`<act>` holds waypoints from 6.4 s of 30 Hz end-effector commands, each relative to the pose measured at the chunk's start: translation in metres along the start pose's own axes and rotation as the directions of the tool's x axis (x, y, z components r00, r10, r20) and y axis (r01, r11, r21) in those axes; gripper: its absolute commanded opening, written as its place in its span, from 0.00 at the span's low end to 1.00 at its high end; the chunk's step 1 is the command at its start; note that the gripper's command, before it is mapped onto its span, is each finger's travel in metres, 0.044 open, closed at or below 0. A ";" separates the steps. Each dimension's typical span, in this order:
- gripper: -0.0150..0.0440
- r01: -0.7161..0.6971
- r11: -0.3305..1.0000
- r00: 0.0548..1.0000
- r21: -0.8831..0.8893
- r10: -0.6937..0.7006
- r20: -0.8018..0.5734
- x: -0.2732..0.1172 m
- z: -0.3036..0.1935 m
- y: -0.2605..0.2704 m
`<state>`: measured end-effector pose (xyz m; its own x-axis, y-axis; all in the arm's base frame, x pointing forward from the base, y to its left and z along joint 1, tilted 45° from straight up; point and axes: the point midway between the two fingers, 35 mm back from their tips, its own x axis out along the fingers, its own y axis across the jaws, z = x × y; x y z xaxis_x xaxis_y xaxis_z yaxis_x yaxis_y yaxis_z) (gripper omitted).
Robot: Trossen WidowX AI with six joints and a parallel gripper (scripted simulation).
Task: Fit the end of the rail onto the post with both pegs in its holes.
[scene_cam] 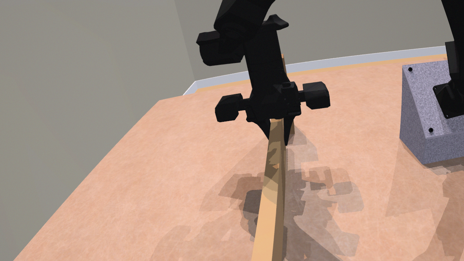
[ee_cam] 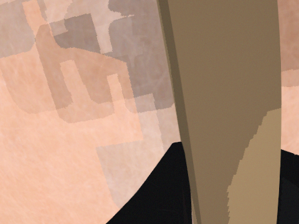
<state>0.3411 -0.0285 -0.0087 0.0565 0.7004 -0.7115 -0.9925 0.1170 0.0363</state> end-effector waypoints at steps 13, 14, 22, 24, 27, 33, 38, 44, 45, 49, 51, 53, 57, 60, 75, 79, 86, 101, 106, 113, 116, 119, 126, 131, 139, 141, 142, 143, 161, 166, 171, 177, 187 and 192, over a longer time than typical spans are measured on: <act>0.25 0.013 1.000 1.000 -0.001 -0.013 -0.001 -0.005 -0.001 -0.002; 0.25 0.013 1.000 1.000 -0.001 -0.013 -0.001 -0.005 -0.001 -0.002; 0.25 0.013 1.000 1.000 -0.001 -0.013 -0.001 -0.004 0.000 -0.002; 0.25 0.013 1.000 1.000 -0.001 -0.013 -0.001 -0.003 0.001 -0.002; 0.25 0.013 1.000 1.000 -0.001 -0.013 0.000 -0.003 0.002 -0.002; 0.25 0.013 1.000 1.000 -0.001 -0.013 0.000 -0.002 0.003 -0.001; 0.25 0.013 1.000 1.000 -0.001 -0.013 0.000 -0.002 0.003 -0.001; 0.25 0.013 1.000 1.000 -0.001 -0.013 0.000 -0.003 0.003 -0.002; 0.25 0.013 1.000 1.000 -0.001 -0.013 0.000 -0.003 0.003 -0.002; 0.25 0.013 1.000 1.000 -0.001 -0.013 0.000 -0.004 0.003 -0.002; 0.25 0.013 1.000 1.000 -0.001 -0.013 0.000 -0.004 0.003 -0.002; 0.25 0.013 1.000 1.000 -0.001 -0.013 0.000 -0.004 0.003 -0.002; 0.25 0.013 1.000 1.000 -0.001 -0.013 0.000 -0.005 0.003 -0.002; 0.25 0.013 1.000 1.000 -0.001 -0.013 0.000 -0.005 0.003 -0.002; 0.25 0.013 1.000 1.000 -0.001 -0.013 -0.001 -0.005 0.001 -0.002; 0.25 0.013 1.000 1.000 -0.001 -0.013 -0.001 -0.005 0.002 -0.002; 0.25 0.013 1.000 1.000 -0.001 -0.013 0.000 -0.004 0.004 -0.002; 0.25 0.013 1.000 1.000 -0.001 -0.013 0.000 -0.003 0.005 -0.002; 0.25 0.013 1.000 1.000 -0.001 -0.013 0.000 -0.004 0.005 -0.002; 0.25 0.013 1.000 1.000 -0.001 -0.013 0.000 -0.004 0.005 -0.002; 0.25 0.013 1.000 1.000 -0.001 -0.013 0.000 -0.004 0.005 -0.002; 0.25 0.013 1.000 1.000 -0.001 -0.013 0.000 -0.005 0.004 -0.002; 0.25 0.013 1.000 1.000 -0.001 -0.013 -0.001 -0.005 0.001 -0.002; 0.25 0.013 1.000 1.000 -0.001 -0.013 -0.001 -0.005 0.000 -0.002; 0.25 0.013 1.000 1.000 -0.001 -0.013 -0.001 -0.004 -0.003 -0.002; 0.25 0.013 1.000 1.000 -0.001 -0.013 -0.001 -0.004 -0.003 -0.002; 0.25 0.013 1.000 1.000 -0.001 -0.013 -0.001 -0.004 -0.004 -0.002; 0.25 0.013 1.000 1.000 -0.001 -0.013 -0.001 -0.004 -0.004 -0.002; 0.25 0.013 1.000 1.000 -0.001 -0.013 -0.001 -0.002 -0.009 -0.001; 0.25 0.013 1.000 1.000 -0.001 -0.013 -0.001 -0.003 -0.011 0.000; 0.25 0.013 1.000 1.000 -0.001 -0.013 -0.001 -0.003 -0.012 0.000; 0.25 0.013 1.000 1.000 -0.001 -0.013 -0.001 -0.004 -0.014 0.000; 0.25 0.013 1.000 1.000 -0.001 -0.013 -0.001 -0.004 -0.017 0.000; 0.25 0.013 1.000 1.000 -0.001 -0.013 -0.001 -0.004 -0.019 0.000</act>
<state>0.3392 -0.0386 -0.0185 0.0589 0.6995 -0.7122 -0.9928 0.1159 0.0317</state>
